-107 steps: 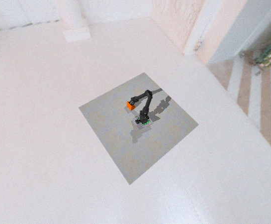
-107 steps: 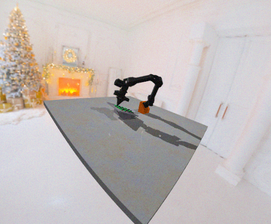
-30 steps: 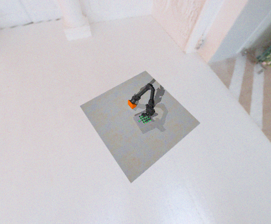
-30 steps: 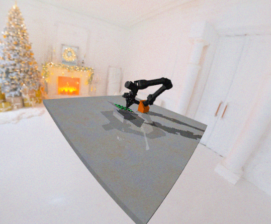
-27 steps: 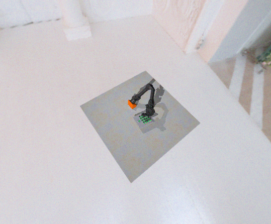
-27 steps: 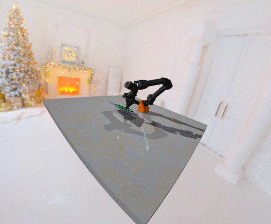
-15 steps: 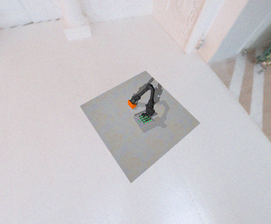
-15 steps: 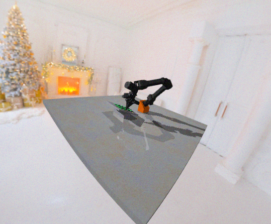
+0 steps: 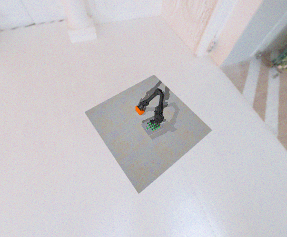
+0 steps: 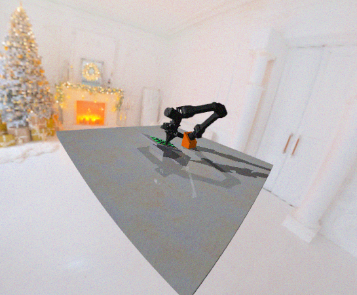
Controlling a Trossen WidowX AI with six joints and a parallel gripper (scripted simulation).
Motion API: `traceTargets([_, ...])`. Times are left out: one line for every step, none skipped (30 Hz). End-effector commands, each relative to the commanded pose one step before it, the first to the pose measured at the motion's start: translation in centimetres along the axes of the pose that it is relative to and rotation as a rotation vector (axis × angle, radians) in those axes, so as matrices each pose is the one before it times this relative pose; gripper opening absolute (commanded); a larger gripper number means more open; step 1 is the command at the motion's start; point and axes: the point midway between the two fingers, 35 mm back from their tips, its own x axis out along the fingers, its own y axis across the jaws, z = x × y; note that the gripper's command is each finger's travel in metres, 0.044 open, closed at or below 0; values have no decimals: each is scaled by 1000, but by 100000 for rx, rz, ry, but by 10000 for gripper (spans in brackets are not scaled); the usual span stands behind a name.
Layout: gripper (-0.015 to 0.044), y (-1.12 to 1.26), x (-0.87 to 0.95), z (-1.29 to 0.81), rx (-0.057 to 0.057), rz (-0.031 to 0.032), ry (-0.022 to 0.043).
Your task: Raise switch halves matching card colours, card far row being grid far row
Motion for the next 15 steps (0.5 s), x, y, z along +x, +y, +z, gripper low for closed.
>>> traceTargets([0, -23, 81, 23, 544, -21, -109])
traceTargets([0, 0, 13, 0, 0, 1, 0])
traceTargets([0, 0, 13, 0, 0, 1, 0])
traceTargets([0, 0, 13, 0, 0, 1, 0])
traceTargets([0, 0, 13, 0, 0, 1, 0])
traceTargets([0, 0, 13, 0, 0, 1, 0])
traceTargets([0, 0, 13, 0, 0, 1, 0])
traceTargets([0, 0, 13, 0, 0, 1, 0])
traceTargets([0, 0, 13, 0, 0, 1, 0])
traceTargets([0, 0, 13, 0, 0, 1, 0])
traceTargets([0, 0, 13, 0, 0, 1, 0])
traceTargets([0, 0, 13, 0, 0, 1, 0])
traceTargets([0, 0, 13, 0, 0, 1, 0])
traceTargets([0, 0, 13, 0, 0, 1, 0])
traceTargets([0, 0, 13, 0, 0, 1, 0])
